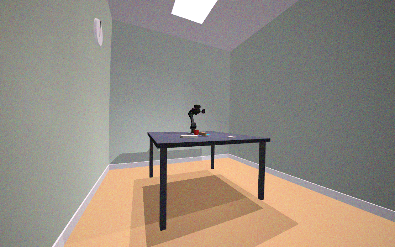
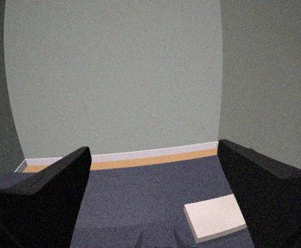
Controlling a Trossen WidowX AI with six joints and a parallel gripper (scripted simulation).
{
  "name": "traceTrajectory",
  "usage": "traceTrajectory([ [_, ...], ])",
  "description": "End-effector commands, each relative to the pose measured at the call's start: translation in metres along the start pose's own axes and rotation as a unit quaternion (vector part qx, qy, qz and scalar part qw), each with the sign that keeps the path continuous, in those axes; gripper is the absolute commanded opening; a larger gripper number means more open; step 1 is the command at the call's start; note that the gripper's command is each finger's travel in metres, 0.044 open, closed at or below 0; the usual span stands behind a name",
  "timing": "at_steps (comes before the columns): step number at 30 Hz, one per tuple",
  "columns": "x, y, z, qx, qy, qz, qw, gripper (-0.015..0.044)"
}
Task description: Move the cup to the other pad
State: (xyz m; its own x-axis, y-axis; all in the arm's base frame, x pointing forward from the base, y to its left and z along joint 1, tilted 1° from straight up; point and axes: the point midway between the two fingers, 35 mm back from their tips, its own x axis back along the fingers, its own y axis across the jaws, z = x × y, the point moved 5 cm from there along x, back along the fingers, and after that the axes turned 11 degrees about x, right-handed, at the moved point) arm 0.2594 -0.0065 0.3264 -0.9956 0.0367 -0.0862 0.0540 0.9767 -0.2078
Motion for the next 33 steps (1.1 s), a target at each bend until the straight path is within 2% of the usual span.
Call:
traceTrajectory([
  [1,-0.001,0.000,0.002,-0.007,0.009,-0.001,1.000,0.0374],
  [3,-0.010,0.001,0.021,-0.064,0.080,-0.005,0.995,0.0321],
  [5,-0.018,0.002,0.050,-0.150,0.188,0.005,0.971,0.0269],
  [8,-0.018,0.002,0.090,-0.266,0.336,0.053,0.902,0.0190],
  [10,-0.014,0.002,0.105,-0.311,0.396,0.085,0.860,0.0148],
  [16,0.007,0.001,0.138,-0.410,0.538,0.209,0.706,0.0148],
  [22,0.032,-0.003,0.153,-0.452,0.627,0.358,0.524,0.0148],
  [33,0.031,-0.003,0.153,-0.453,0.629,0.364,0.517,0.0148],
])
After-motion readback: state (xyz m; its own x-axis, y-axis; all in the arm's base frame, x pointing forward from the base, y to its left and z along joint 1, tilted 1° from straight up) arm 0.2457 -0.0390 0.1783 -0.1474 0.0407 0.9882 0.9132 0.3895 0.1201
